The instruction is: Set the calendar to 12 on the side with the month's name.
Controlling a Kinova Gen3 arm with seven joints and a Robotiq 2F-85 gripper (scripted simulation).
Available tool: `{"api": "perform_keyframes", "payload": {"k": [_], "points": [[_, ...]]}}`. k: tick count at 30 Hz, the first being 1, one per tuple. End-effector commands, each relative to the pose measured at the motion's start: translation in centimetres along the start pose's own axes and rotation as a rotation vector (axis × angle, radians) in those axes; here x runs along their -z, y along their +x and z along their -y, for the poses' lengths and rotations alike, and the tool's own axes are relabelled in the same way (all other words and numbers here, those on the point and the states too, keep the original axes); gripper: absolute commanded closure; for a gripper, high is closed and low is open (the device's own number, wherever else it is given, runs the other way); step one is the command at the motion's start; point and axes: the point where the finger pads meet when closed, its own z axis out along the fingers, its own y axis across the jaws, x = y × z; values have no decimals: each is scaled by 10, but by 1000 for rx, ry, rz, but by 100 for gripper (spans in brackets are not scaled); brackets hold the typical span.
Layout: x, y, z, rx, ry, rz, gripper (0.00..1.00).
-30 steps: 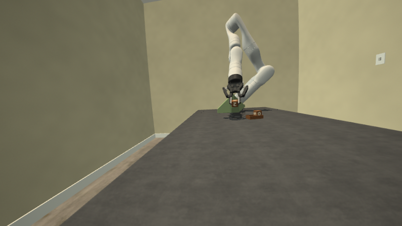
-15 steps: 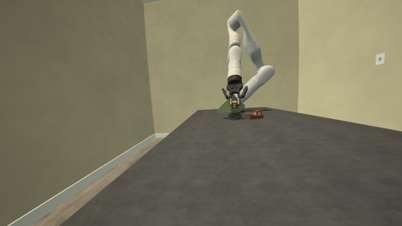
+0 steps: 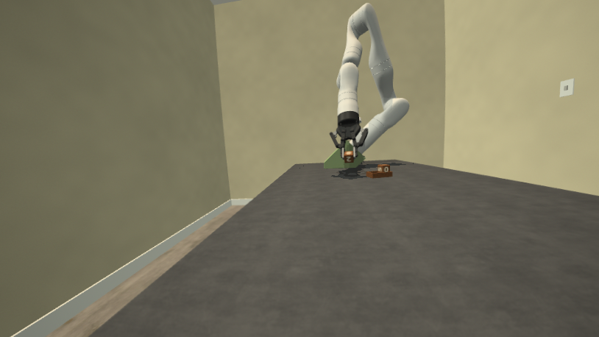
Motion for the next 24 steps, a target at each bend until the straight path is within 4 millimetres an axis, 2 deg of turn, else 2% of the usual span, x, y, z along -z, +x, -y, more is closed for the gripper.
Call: {"api": "perform_keyframes", "payload": {"k": [1, 24], "points": [[0, -6, -1, 26, 17, -29, 74], [7, -12, -5, 31, 25, -100, 74]]}}
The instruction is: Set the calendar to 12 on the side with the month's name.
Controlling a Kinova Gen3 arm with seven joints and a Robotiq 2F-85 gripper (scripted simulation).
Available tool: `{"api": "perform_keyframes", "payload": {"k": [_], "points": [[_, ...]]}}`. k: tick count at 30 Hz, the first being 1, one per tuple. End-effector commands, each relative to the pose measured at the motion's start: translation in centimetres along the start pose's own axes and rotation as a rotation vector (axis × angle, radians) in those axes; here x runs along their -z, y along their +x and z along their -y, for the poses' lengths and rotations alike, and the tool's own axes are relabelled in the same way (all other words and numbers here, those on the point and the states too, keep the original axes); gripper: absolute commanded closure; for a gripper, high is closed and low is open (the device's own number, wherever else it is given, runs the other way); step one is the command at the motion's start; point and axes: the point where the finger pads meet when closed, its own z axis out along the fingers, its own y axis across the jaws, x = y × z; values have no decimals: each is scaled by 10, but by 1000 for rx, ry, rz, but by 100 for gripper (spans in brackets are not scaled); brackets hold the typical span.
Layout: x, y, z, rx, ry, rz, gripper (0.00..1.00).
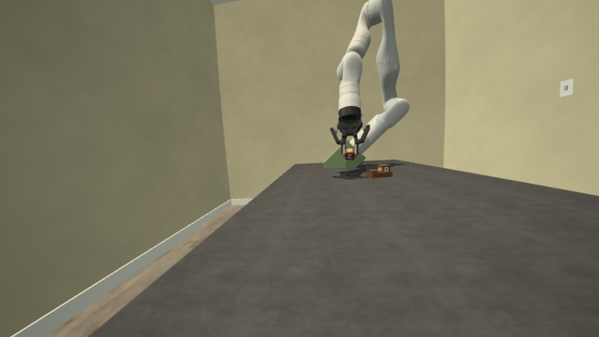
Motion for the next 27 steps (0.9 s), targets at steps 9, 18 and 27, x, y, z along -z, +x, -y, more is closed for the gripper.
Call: {"api": "perform_keyframes", "payload": {"k": [9, 18, 27], "points": [[0, -2, 0, 3, 0, -9, 74], [-2, -4, -1, 5, -9, -55, 74], [-3, -5, -1, 5, -12, -163, 74]]}}
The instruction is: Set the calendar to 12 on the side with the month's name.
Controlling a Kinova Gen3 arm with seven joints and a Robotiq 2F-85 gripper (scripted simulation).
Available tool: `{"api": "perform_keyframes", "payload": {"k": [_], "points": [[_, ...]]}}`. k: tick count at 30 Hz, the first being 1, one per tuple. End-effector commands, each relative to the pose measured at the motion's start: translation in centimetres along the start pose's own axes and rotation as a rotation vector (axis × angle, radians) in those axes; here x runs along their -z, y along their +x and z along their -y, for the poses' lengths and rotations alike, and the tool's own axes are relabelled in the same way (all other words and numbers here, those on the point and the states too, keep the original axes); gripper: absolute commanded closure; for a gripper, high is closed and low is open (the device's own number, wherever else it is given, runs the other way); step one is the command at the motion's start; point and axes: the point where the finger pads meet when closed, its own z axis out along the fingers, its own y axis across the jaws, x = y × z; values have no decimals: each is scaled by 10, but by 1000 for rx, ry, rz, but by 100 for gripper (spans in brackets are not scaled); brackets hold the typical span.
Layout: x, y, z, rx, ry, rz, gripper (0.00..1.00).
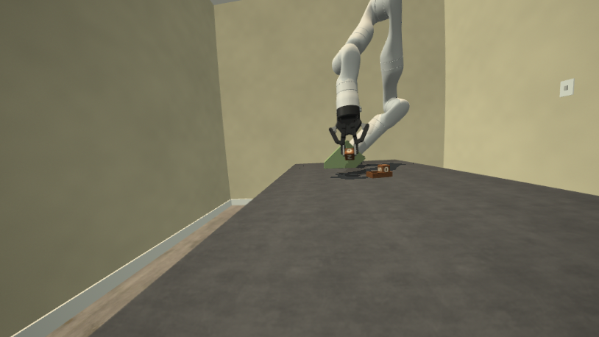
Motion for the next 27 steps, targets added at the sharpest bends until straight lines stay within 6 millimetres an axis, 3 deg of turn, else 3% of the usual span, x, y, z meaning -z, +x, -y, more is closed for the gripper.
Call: {"api": "perform_keyframes", "payload": {"k": [1, 27], "points": [[-2, -5, -2, 18, 10, -36, 74], [0, -5, -2, 14, 21, -136, 74]]}}
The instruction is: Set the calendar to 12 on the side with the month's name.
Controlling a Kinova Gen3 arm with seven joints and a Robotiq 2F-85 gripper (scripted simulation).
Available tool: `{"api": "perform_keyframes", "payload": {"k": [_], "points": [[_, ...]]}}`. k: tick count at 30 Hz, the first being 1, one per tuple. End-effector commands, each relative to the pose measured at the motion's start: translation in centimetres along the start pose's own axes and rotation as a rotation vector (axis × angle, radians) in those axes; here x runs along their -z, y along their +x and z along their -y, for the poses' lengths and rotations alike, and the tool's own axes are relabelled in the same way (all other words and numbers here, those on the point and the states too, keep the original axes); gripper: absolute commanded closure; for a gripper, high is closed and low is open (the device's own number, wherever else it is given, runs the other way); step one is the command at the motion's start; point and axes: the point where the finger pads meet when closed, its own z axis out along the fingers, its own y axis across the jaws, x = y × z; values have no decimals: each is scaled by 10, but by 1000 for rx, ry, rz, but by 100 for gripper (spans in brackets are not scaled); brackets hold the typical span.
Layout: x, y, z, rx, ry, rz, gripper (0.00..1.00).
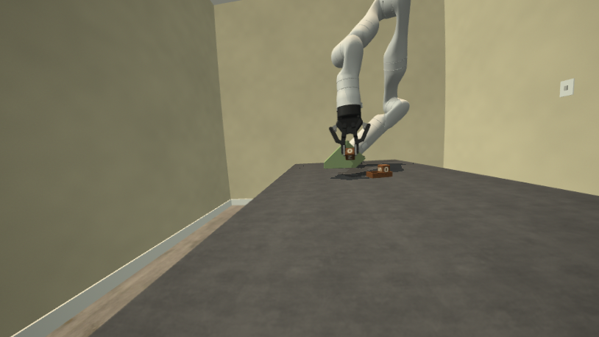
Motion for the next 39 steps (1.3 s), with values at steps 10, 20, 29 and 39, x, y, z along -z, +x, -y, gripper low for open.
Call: {"api": "perform_keyframes", "payload": {"k": [10, 20, 29, 39], "points": [[-2, -4, -1, 6, -9, -113, 74], [-1, -4, 0, 3, -2, -217, 74], [0, -4, 0, 0, 4, -251, 74], [-1, -5, 0, 2, 0, -275, 74]]}}
